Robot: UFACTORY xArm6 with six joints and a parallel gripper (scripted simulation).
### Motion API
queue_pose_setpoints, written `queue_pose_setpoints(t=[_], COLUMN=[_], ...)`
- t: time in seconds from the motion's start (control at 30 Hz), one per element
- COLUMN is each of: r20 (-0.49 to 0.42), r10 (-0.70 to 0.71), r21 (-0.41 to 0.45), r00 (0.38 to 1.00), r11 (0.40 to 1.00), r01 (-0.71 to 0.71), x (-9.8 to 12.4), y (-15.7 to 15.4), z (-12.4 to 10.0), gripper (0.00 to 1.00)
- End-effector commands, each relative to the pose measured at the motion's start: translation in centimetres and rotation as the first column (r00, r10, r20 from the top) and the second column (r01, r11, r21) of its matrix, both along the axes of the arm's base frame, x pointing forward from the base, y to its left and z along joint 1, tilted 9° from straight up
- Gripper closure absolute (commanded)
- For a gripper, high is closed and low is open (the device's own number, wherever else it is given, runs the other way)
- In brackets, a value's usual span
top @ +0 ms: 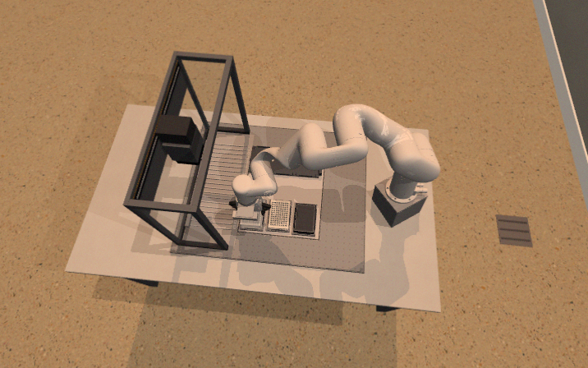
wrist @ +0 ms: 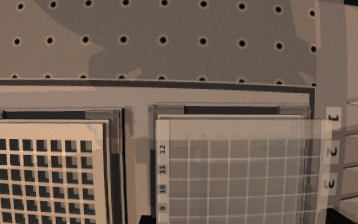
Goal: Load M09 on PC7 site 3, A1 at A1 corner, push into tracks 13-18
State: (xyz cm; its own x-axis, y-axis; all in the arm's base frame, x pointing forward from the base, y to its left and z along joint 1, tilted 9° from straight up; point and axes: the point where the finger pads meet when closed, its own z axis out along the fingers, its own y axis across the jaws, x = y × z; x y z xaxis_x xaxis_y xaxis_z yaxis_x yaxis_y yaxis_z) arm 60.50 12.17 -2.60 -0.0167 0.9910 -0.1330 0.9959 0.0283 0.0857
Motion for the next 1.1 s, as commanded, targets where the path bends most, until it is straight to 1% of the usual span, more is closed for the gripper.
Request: queue_pose_setpoints(t=[0.0, 0.37, 0.97, 1.0, 1.07], r20=[0.005, 0.005, 0.005, 0.005, 0.005], r10=[0.000, 0.000, 0.000, 0.000, 0.000], r21=[0.001, 0.001, 0.001, 0.001, 0.001], r00=[1.000, 1.000, 1.000, 1.000, 1.000], r11=[1.000, 1.000, 1.000, 1.000, 1.000], r01=[0.000, 0.000, -0.001, 0.000, 0.000], x=[0.21, 0.26, 0.27, 0.26, 0.26], y=[0.03, -0.05, -0.04, -0.04, -0.04], z=[-0.05, -0.64, -0.64, -0.61, -0.61], gripper=[0.00, 0.00, 0.00, 1.00, 1.00])
